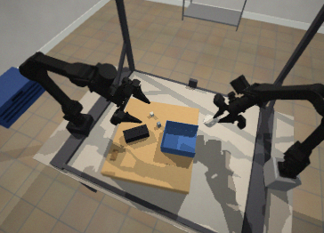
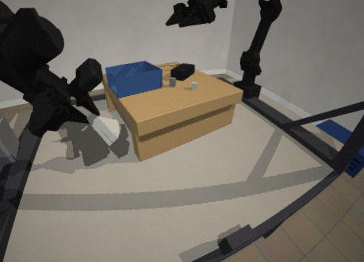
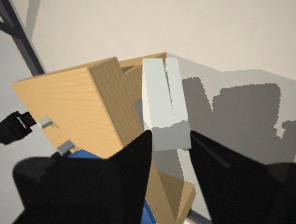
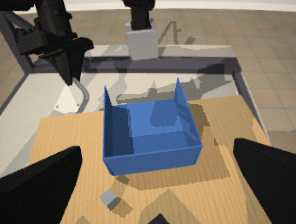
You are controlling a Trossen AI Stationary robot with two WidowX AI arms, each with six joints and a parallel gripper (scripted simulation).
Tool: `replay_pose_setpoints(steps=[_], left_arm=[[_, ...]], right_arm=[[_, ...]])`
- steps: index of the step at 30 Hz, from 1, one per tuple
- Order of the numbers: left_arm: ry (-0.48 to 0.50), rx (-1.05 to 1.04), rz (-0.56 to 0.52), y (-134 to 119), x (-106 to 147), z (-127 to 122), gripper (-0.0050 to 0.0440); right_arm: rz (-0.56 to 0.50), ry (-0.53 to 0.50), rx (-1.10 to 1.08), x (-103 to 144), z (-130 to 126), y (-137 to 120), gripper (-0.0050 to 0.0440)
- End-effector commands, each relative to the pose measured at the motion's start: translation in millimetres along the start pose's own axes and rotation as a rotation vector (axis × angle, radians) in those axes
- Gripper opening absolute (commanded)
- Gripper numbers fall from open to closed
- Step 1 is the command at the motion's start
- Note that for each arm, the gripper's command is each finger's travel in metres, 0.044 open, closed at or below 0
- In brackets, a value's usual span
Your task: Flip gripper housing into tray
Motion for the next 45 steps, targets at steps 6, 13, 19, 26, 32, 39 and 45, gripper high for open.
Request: replay_pose_setpoints(steps=[6, 13, 19, 26, 32, 39, 45], left_arm=[[0.000, 0.011, 0.012, -7.5, 1.6, 4.5, 0.0118], [-0.022, 0.014, 0.022, -13.1, -0.7, 3.1, 0.0118], [-0.042, 0.016, 0.030, -18.3, -2.7, 1.8, 0.0118], [-0.059, 0.018, 0.036, -22.6, -4.2, 0.6, 0.0118], [-0.080, 0.021, 0.044, -27.7, -6.0, -0.9, 0.0118], [-0.097, 0.023, 0.050, -32.1, -7.5, -2.2, 0.0118], [-0.118, 0.026, 0.057, -37.2, -9.1, -3.8, 0.0118]], right_arm=[[-0.026, 0.001, 0.003, 6.5, 1.0, 7.6, 0.0436], [-0.026, 0.001, 0.003, 6.5, 1.0, 7.6, 0.0436], [-0.026, 0.001, 0.003, 6.5, 1.0, 7.6, 0.0436], [-0.026, 0.001, 0.003, 6.5, 1.0, 7.6, 0.0436], [-0.026, 0.001, 0.003, 6.5, 1.0, 7.6, 0.0436], [-0.026, 0.001, 0.003, 6.5, 1.0, 7.6, 0.0436], [-0.026, 0.001, 0.003, 6.5, 1.0, 7.6, 0.0436]])
Point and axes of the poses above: on each arm, the point midway between the two fingers, 35 mm back from their tips, its own x axis back along the fingers, its own z axis across the jaws, y = z × x, the point moved 3 cm from there along x, back along the fingers, and after that the axes turned 11 degrees about -x, right-handed, at the moved point
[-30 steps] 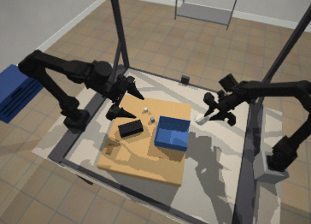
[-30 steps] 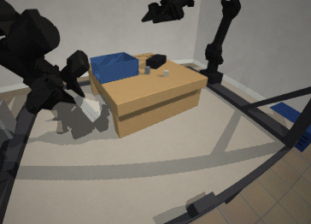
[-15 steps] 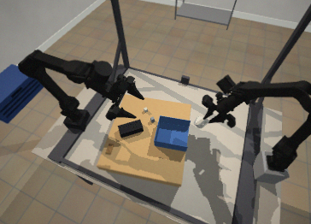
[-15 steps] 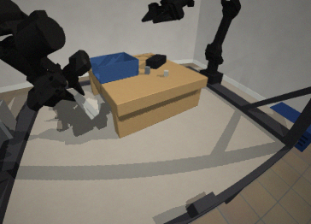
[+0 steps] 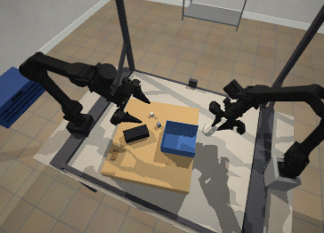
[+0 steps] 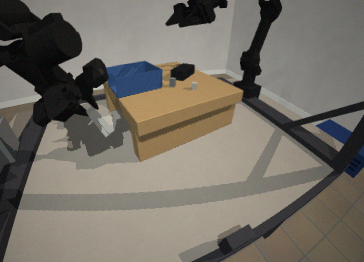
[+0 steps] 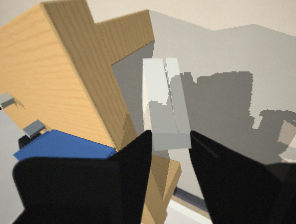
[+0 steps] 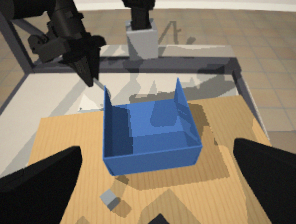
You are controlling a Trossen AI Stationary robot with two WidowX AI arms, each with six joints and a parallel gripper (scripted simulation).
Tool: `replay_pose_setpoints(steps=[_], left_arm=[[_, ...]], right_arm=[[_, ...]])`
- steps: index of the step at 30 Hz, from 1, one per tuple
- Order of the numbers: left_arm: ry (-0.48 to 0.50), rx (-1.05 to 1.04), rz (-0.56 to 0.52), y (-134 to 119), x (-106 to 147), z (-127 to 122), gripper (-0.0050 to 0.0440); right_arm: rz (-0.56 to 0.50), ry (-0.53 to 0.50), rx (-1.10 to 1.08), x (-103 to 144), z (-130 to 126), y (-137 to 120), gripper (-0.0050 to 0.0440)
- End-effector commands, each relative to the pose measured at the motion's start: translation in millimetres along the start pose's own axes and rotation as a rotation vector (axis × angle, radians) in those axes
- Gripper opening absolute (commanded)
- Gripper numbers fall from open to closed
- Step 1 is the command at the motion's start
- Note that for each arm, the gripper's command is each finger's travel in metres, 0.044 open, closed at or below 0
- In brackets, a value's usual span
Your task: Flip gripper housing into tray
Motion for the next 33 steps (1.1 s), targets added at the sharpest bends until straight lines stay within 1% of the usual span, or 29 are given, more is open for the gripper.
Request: replay_pose_setpoints(steps=[1, 33], left_arm=[[0.007, 0.014, -0.005, -4.7, 3.7, 6.4, 0.0118], [-0.094, 0.029, 0.024, -28.5, -5.0, -1.2, 0.0118]], right_arm=[[-0.026, 0.001, 0.003, 6.5, 1.0, 7.6, 0.0436], [-0.026, 0.001, 0.003, 6.5, 1.0, 7.6, 0.0436]])
Point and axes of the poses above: on each arm, the point midway between the two fingers, 35 mm back from their tips, its own x axis back along the fingers, its own z axis across the jaws, y = z × x, the point moved 3 cm from there along x, back along the fingers, and after that the axes turned 11 degrees about -x, right-handed, at the moved point
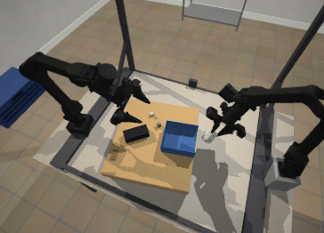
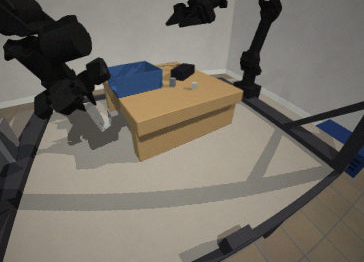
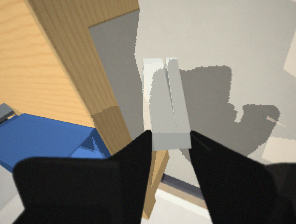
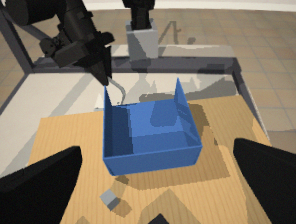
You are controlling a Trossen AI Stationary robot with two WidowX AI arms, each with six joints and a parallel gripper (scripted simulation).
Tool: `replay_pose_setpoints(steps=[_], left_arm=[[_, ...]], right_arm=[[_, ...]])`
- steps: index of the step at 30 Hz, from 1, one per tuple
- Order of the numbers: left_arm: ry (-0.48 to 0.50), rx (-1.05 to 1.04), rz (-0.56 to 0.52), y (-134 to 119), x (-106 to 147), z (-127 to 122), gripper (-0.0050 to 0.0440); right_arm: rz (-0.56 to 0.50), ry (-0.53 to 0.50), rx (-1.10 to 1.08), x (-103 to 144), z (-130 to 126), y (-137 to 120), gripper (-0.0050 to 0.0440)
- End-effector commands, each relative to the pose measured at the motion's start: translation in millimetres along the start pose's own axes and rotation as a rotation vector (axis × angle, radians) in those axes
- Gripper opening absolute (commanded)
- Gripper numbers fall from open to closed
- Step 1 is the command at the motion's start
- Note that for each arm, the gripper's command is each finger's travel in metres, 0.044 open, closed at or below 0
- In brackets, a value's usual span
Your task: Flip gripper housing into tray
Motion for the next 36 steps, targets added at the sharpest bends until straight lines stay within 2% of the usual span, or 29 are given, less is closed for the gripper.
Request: replay_pose_setpoints(steps=[1, 36], left_arm=[[0.006, 0.014, -0.006, -5.0, 4.0, 5.6, 0.0118], [-0.109, 0.034, 0.017, -31.3, -4.9, -4.0, 0.0118]], right_arm=[[-0.026, 0.001, 0.003, 6.5, 1.0, 7.6, 0.0436], [-0.026, 0.001, 0.003, 6.5, 1.0, 7.6, 0.0436]])
Point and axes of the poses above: on each arm, the point midway between the two fingers, 35 mm back from their tips, its own x axis back along the fingers, its own z axis across the jaws, y = z × x, the point moved 3 cm from there along x, back along the fingers, and after that the axes turned 11 degrees about -x, right-handed, at the moved point
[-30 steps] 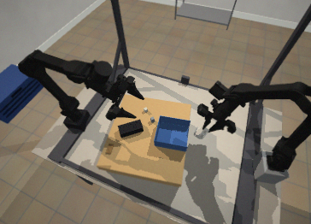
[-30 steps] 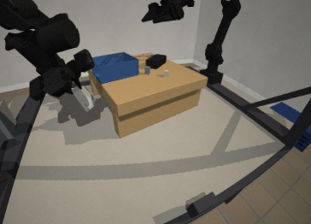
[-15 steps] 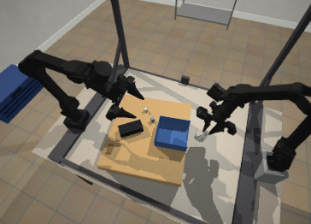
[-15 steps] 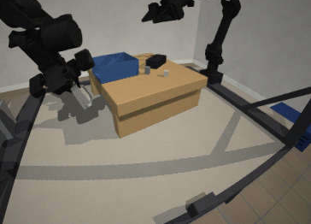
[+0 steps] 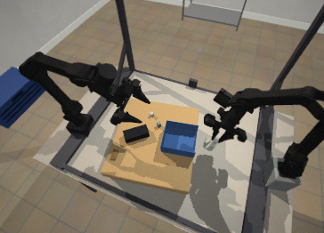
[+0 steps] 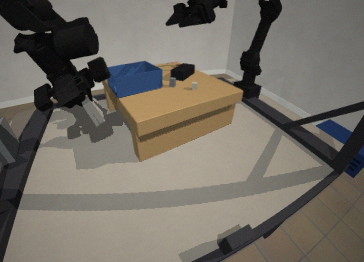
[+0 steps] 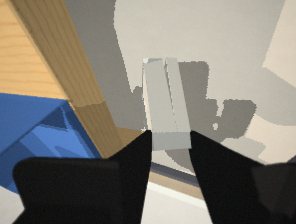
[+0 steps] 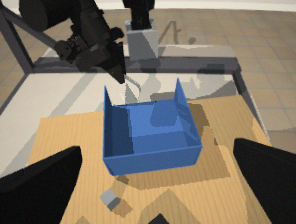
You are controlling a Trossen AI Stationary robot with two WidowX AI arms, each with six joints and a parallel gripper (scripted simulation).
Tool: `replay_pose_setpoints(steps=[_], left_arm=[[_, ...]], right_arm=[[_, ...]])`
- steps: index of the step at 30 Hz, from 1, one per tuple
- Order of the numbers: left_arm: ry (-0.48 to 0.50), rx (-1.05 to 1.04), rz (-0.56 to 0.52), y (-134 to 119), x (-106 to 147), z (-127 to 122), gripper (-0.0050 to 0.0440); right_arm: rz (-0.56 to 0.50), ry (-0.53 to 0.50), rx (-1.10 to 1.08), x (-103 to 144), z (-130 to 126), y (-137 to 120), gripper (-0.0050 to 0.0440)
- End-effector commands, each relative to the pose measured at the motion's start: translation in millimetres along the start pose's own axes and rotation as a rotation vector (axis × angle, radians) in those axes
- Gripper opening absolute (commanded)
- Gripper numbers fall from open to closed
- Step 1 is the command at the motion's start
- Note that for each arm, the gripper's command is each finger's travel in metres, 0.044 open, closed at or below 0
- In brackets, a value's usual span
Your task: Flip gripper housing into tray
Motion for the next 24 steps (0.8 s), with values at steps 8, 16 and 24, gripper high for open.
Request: replay_pose_setpoints(steps=[8, 16, 24], left_arm=[[-0.017, 0.018, -0.003, -10.3, 2.5, 2.8, 0.0118], [-0.044, 0.023, 0.000, -16.2, 0.6, 0.5, 0.0118], [-0.075, 0.029, 0.003, -22.9, -1.6, -2.3, 0.0118]], right_arm=[[-0.026, 0.001, 0.003, 6.5, 1.0, 7.6, 0.0436], [-0.026, 0.001, 0.003, 6.5, 1.0, 7.6, 0.0436], [-0.026, 0.001, 0.003, 6.5, 1.0, 7.6, 0.0436]])
Point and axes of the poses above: on each arm, the point midway between the two fingers, 35 mm back from their tips, its own x axis back along the fingers, its own z axis across the jaws, y = z × x, the point moved 3 cm from there along x, back along the fingers, and after that the axes turned 11 degrees about -x, right-handed, at the moved point
